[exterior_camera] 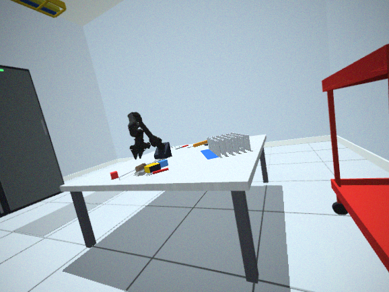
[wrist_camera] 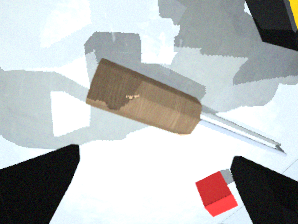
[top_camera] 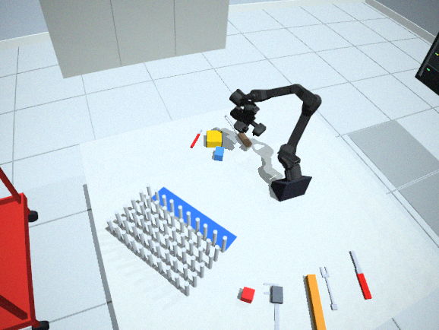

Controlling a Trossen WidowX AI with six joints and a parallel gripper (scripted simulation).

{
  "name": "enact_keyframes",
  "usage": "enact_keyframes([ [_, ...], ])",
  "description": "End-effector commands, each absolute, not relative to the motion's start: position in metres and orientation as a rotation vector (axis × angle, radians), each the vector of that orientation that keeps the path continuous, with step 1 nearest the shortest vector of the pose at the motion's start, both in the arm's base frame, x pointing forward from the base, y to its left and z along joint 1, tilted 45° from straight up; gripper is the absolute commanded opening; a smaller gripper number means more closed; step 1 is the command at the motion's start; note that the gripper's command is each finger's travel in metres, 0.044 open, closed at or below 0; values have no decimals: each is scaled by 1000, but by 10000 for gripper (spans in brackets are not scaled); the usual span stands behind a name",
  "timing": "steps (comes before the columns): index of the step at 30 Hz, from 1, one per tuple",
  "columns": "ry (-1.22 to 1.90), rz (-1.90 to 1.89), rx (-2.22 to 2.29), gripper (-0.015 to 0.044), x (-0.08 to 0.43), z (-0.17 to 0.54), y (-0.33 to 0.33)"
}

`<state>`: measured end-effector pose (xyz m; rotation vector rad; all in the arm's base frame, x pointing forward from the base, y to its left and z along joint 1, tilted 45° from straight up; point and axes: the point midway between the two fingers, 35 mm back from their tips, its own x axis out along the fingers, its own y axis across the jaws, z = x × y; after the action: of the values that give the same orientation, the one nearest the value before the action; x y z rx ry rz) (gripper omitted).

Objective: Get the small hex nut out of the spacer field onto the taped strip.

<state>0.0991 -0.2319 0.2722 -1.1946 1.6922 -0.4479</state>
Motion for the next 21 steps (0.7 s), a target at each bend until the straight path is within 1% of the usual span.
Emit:
enact_keyframes([
  [1,1261,-925,-454,440,101,272,-236],
  [21,684,-1327,457,440,99,275,-236],
])
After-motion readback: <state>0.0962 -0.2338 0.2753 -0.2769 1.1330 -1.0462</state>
